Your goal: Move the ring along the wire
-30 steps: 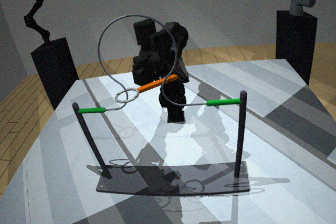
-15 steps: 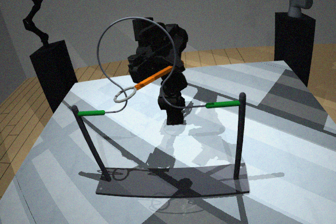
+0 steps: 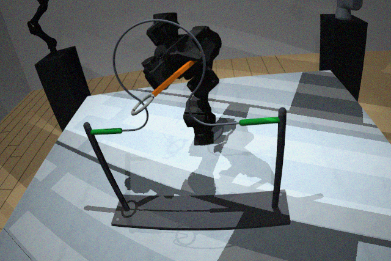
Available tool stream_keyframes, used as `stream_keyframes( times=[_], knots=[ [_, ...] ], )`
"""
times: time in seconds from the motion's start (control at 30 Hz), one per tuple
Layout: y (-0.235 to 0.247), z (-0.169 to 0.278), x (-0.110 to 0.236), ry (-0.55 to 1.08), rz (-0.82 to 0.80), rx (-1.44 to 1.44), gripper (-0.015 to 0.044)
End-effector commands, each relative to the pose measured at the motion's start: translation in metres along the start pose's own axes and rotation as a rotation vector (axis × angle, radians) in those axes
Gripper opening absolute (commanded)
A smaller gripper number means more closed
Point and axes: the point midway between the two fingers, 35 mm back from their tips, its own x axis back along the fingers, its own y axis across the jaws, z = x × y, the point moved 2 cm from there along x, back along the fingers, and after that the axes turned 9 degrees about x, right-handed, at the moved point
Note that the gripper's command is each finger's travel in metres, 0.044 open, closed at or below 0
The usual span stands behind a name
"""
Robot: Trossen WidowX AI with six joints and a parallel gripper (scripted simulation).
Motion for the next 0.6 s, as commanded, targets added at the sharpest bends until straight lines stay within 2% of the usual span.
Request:
stream_keyframes(
  times=[0.0,0.57],
  knots=[
    [0.013,-0.001,-0.005,-0.034,-0.027,-0.051,-0.015],
    [0.043,-0.012,-0.004,-0.065,-0.069,-0.171,-0.015]
  ],
)
